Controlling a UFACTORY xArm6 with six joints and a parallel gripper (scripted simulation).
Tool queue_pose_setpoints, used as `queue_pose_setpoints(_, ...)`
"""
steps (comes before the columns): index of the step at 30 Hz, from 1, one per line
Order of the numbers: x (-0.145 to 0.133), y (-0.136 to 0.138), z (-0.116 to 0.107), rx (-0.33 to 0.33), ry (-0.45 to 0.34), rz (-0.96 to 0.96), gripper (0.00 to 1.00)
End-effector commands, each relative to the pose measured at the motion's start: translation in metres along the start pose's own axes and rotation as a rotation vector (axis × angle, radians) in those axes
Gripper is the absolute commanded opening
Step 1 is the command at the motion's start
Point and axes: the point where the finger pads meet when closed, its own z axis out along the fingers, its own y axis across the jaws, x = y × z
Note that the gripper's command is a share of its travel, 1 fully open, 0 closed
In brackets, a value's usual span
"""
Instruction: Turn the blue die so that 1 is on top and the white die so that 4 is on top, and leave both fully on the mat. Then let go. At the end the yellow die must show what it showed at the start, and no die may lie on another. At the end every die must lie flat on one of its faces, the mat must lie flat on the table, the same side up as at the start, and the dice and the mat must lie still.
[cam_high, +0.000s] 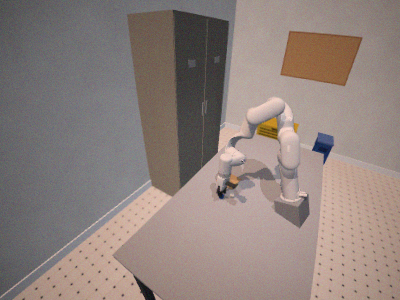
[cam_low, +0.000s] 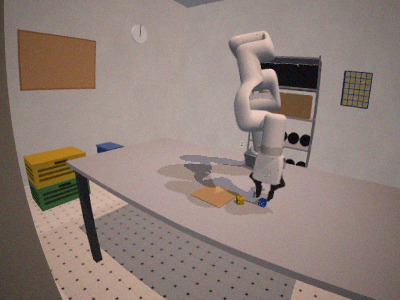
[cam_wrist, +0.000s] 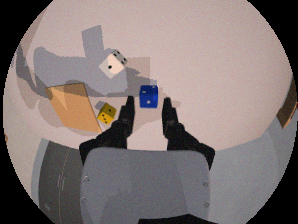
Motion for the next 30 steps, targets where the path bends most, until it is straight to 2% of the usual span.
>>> queue_pose_setpoints(1, -0.001, 0.001, 0.002, -0.002, -0.002, 0.0, 0.42)
queue_pose_setpoints(19, -0.001, 0.001, 0.026, -0.002, -0.002, 0.0, 0.42)
queue_pose_setpoints(30, -0.001, 0.001, 0.028, -0.002, -0.002, 0.0, 0.42)
